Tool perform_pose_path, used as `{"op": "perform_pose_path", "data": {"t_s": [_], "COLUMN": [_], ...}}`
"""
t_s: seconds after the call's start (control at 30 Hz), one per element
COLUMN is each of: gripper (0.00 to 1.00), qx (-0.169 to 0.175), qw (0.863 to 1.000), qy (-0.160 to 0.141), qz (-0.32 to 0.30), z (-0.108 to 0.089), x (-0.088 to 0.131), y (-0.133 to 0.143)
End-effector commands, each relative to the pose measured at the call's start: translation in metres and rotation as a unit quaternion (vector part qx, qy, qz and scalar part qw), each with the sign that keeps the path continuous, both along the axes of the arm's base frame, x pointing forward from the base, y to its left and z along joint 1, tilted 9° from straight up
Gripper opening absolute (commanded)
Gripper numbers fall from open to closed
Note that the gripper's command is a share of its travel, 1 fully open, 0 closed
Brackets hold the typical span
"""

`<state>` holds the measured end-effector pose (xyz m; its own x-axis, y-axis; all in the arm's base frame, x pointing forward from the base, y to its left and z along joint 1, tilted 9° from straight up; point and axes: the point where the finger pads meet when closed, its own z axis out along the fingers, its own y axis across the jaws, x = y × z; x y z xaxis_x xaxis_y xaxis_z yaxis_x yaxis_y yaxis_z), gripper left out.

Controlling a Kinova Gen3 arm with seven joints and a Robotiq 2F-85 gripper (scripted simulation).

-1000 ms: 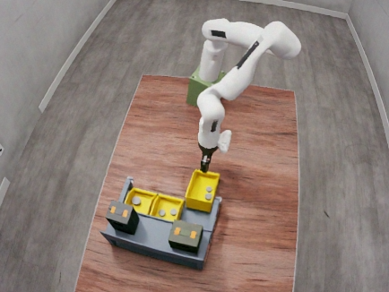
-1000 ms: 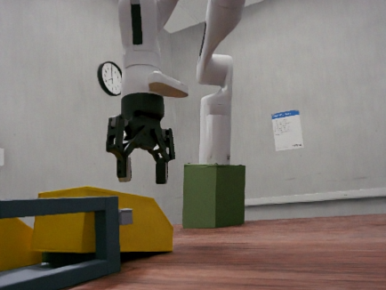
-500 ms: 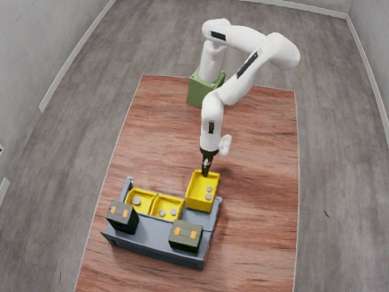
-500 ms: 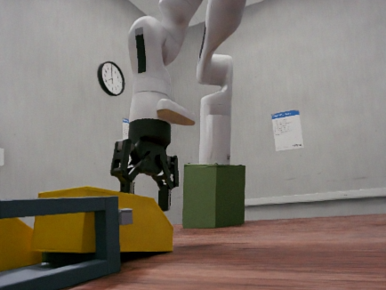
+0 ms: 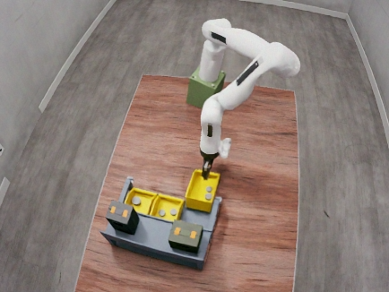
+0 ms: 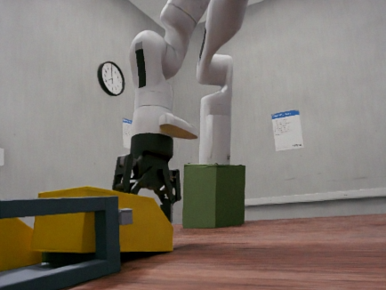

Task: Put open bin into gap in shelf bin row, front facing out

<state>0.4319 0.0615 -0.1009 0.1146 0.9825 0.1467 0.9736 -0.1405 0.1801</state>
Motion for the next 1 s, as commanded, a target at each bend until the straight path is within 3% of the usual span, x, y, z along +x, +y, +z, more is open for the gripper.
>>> {"op": "perform_pose_path", "data": {"t_s": [0.0, 0.97], "gripper": [1.00, 1.00], "qx": [0.000, 0.000], "qw": [1.000, 1.000], "qy": [-0.001, 0.000], "qz": [0.000, 0.000], "z": [0.004, 0.015], "x": [0.000, 0.000], "y": [-0.001, -0.003]}}
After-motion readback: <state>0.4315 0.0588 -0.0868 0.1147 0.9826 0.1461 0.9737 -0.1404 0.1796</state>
